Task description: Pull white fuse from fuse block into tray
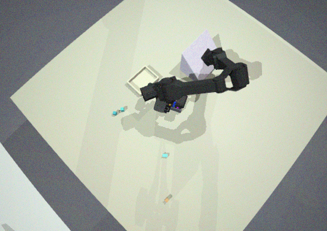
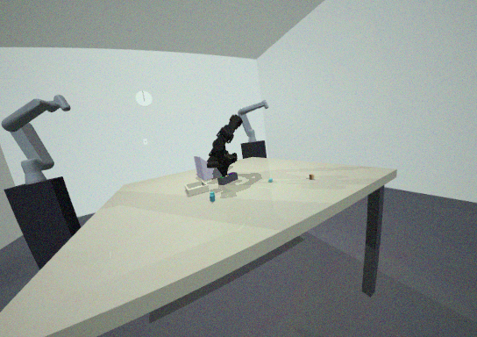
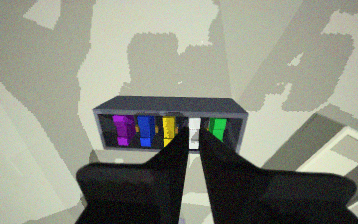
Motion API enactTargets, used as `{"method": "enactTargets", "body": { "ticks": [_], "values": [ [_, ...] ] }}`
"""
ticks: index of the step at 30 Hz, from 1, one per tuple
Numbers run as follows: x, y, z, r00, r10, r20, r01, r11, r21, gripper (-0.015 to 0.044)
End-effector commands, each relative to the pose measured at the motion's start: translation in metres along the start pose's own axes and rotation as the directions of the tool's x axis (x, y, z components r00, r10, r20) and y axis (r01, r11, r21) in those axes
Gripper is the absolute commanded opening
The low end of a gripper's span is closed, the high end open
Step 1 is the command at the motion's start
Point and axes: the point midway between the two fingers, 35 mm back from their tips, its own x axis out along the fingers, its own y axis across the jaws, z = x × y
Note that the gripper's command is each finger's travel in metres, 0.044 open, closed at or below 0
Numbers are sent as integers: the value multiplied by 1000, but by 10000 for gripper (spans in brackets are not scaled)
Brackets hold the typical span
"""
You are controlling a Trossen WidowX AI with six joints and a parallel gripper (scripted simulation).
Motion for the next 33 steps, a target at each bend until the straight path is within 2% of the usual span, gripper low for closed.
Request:
{"method": "enactTargets", "body": {
  "ticks": [1,33],
  "values": [
    [-2,0,0,1000,-1,-1,1,1000,-3,0],
    [-18,-1,0,1000,0,-1,0,1000,1,0]
  ]
}}
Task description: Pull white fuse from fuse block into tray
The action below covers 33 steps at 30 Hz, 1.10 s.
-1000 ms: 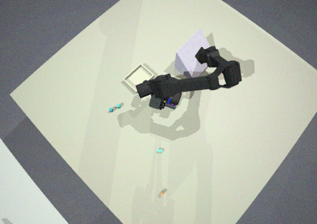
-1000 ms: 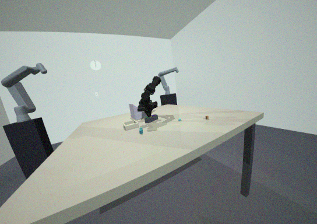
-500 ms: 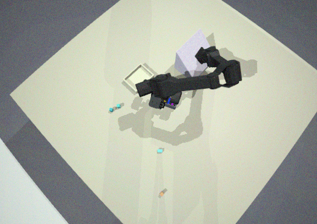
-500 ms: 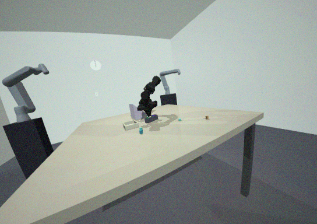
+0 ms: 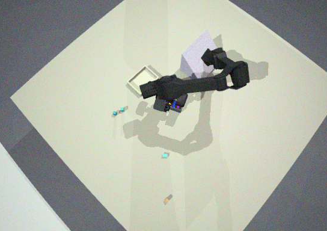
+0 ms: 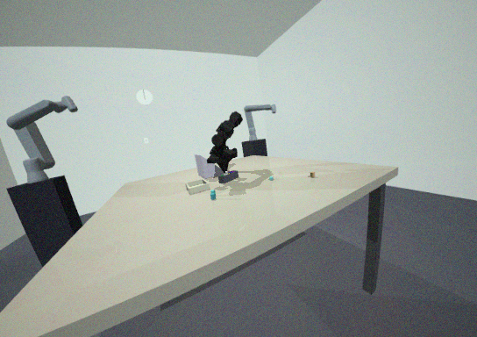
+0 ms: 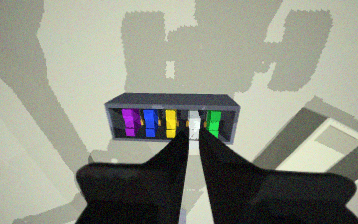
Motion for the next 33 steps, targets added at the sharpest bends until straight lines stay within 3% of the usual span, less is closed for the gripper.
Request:
{"method": "enactTargets", "body": {
  "ticks": [1,33],
  "values": [
    [-2,0,0,1000,-2,-2,2,1000,-6,0],
    [-18,0,0,1000,-1,-2,1,1000,-3,0]
  ]
}}
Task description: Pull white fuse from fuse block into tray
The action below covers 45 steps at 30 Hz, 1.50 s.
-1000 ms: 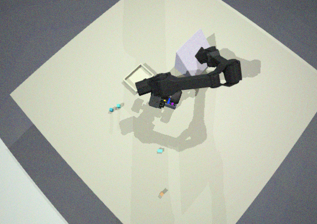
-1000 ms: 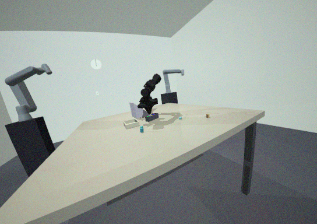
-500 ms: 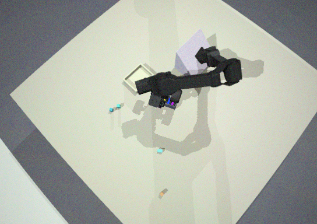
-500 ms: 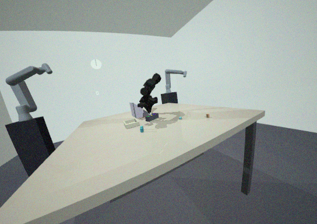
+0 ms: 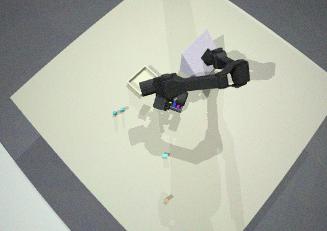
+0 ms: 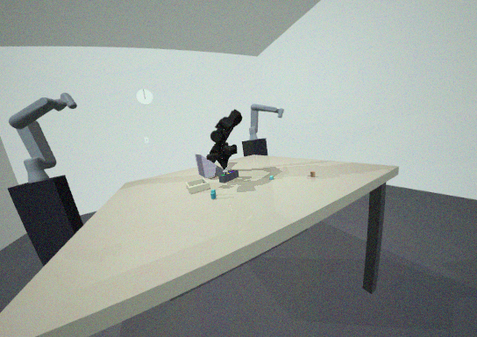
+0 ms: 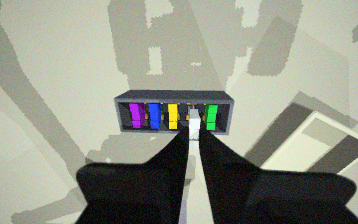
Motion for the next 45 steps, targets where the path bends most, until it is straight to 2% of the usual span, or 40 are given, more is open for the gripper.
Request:
{"method": "enactTargets", "body": {
  "ticks": [1,24,45],
  "values": [
    [-2,0,0,1000,-2,-2,2,1000,-6,0],
    [-28,-1,0,1000,-3,-3,3,1000,-5,0],
    [-34,-111,-43,1000,-18,-7,18,1000,-5,0]
  ]
}}
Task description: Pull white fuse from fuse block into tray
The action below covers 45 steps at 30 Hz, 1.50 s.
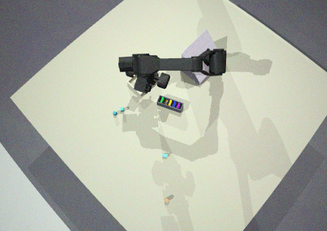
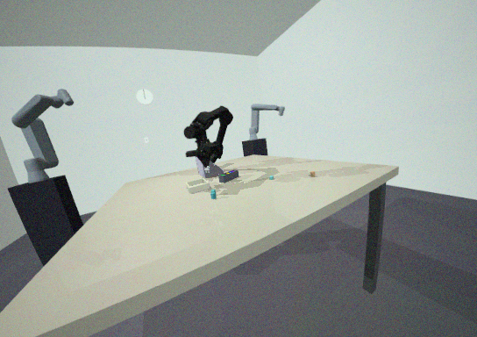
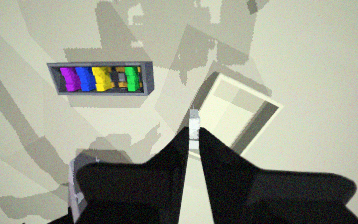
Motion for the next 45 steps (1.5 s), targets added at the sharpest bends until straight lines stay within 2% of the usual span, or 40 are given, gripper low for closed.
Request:
{"method": "enactTargets", "body": {
  "ticks": [1,9,40,45],
  "values": [
    [2,-19,-12,1000,3,-5,-3,1000,-4,0],
    [5,-55,-38,1000,6,-4,-6,1000,-6,0],
    [46,-55,-38,1000,8,-3,-8,1000,-7,0],
    [42,-56,-37,1000,3,-4,-3,1000,-15,131]
  ]
}}
